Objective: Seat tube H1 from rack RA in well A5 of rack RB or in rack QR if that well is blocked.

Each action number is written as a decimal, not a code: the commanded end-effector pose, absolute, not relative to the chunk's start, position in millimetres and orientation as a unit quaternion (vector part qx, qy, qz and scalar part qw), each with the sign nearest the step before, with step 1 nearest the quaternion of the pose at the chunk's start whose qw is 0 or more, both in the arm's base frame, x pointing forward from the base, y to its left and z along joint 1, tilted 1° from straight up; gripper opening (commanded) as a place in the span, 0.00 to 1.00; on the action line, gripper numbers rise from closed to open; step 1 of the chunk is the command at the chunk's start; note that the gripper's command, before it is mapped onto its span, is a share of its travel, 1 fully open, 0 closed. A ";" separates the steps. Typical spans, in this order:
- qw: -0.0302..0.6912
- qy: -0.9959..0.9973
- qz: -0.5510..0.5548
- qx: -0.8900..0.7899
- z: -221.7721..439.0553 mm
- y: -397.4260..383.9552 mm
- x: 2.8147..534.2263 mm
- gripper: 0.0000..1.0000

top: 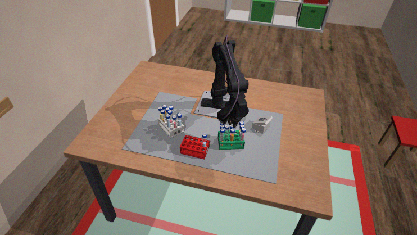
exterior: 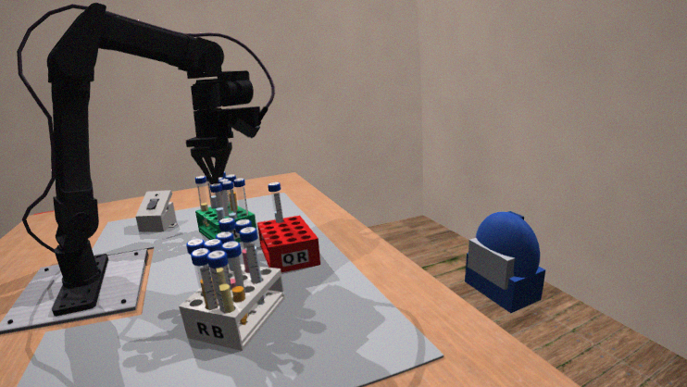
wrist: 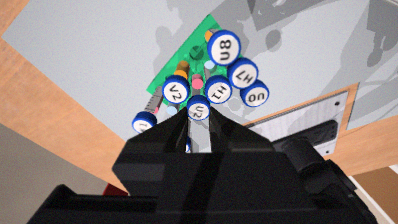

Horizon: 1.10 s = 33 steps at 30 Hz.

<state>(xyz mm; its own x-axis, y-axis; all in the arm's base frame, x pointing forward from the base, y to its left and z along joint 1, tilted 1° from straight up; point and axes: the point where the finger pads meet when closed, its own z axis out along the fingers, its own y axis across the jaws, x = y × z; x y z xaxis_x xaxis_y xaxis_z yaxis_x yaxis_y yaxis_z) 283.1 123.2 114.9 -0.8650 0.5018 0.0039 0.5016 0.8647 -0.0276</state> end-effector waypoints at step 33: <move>-0.017 -0.966 0.001 -0.258 159.9 126.5 282.4 0.00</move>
